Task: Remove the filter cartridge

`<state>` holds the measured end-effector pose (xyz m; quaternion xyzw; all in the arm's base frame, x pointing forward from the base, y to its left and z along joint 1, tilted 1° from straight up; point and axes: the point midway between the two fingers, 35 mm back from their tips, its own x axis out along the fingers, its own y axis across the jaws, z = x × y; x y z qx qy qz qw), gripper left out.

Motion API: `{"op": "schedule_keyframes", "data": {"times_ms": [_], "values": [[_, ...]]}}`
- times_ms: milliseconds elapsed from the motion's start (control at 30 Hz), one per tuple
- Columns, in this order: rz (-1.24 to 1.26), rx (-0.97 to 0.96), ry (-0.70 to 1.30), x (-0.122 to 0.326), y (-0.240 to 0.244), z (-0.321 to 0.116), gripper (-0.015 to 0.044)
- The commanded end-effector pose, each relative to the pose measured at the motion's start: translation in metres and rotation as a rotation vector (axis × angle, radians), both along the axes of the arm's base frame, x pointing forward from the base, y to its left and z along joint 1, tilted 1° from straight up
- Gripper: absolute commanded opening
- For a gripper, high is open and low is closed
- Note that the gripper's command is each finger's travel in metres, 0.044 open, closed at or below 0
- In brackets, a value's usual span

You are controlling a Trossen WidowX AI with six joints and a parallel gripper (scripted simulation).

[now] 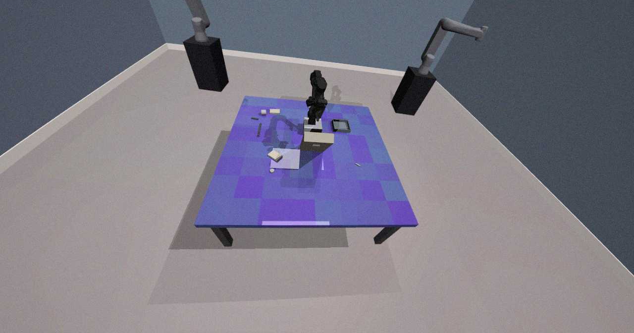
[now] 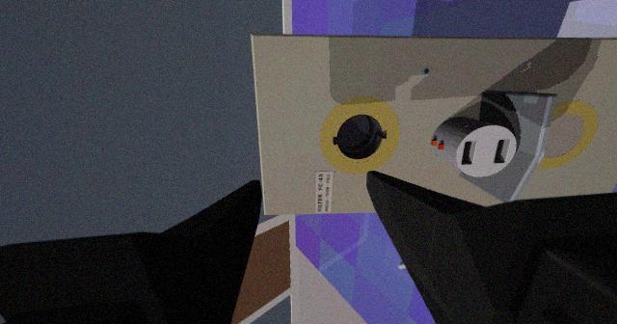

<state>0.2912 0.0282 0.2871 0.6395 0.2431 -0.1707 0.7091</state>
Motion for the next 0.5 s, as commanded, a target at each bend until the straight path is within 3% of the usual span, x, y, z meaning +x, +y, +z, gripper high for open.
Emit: {"op": "schedule_keyframes", "data": {"times_ms": [0, 100, 467], "values": [[-0.003, -0.001, 0.005, -0.002, 0.0, 0.019, 0.0382], [0.085, -0.126, 0.039, -0.004, 0.0, 0.005, 0.0305], [0.887, -0.917, 0.247, -0.033, -0.002, -0.088, 0.0305]]}}
